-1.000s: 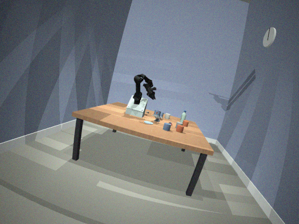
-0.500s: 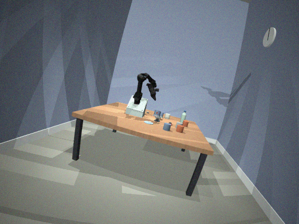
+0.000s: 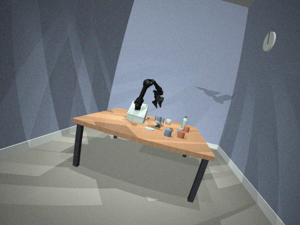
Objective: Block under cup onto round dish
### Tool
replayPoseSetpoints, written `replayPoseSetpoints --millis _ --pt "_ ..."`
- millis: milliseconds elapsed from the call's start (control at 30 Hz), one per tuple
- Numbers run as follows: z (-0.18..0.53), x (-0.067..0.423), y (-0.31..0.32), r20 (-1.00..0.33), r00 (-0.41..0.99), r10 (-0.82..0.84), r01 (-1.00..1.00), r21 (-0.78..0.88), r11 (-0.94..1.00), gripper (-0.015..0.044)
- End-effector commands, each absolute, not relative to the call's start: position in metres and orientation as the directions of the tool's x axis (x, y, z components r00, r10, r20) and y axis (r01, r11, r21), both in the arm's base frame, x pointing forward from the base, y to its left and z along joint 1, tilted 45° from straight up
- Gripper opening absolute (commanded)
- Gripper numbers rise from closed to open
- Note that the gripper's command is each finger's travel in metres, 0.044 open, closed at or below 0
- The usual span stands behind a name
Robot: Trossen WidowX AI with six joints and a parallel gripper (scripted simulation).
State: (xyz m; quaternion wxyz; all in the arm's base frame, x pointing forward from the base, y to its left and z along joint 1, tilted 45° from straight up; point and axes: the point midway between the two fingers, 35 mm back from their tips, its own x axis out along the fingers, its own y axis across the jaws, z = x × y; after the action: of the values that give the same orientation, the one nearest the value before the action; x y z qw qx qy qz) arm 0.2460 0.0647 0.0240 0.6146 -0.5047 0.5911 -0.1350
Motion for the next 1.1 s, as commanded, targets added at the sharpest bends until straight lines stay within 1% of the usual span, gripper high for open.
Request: replayPoseSetpoints --millis 0,400,767,1067 --pt "0.011 0.261 0.066 -0.618 0.204 -0.759 -0.553 -0.713 0.431 0.0440" --pt "-0.032 0.295 0.057 -0.673 0.040 -0.739 -0.828 -0.436 0.352 0.0440" --pt "-0.078 0.321 0.039 -0.717 -0.100 -0.690 -0.960 -0.114 0.257 0.0440" --pt "-0.082 0.323 0.037 -0.719 -0.108 -0.686 -0.964 -0.094 0.250 0.0440"
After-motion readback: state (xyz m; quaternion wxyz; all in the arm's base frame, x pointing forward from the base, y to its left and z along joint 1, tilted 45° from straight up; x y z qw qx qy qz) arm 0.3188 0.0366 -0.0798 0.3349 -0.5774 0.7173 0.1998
